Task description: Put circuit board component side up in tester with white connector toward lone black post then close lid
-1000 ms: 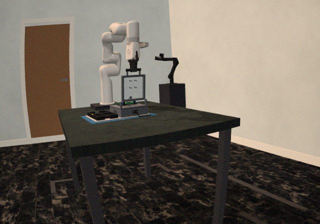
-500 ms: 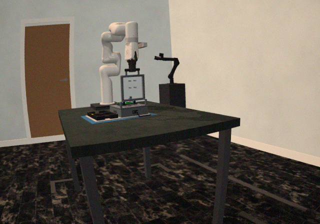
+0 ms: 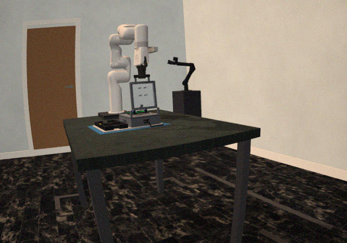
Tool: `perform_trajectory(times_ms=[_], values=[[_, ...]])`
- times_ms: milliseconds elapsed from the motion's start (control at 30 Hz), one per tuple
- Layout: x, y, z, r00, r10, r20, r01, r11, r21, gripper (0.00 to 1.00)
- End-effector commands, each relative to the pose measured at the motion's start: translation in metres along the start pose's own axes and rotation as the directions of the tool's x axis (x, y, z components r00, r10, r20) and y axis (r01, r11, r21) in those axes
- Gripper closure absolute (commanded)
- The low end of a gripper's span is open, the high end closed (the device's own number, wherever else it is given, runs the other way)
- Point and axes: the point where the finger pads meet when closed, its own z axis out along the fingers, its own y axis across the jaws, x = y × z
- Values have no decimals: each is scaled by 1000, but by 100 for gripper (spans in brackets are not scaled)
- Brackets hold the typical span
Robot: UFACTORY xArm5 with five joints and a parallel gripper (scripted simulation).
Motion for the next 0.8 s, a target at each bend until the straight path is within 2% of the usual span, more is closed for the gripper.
perform_trajectory(times_ms=[0, 767], values=[[0, -2, -2, 1000, 0, 0, 0, 1000, -5, 100], [0, -37, 6, 1000, 0, 0, 0, 1000, -5, 100]])
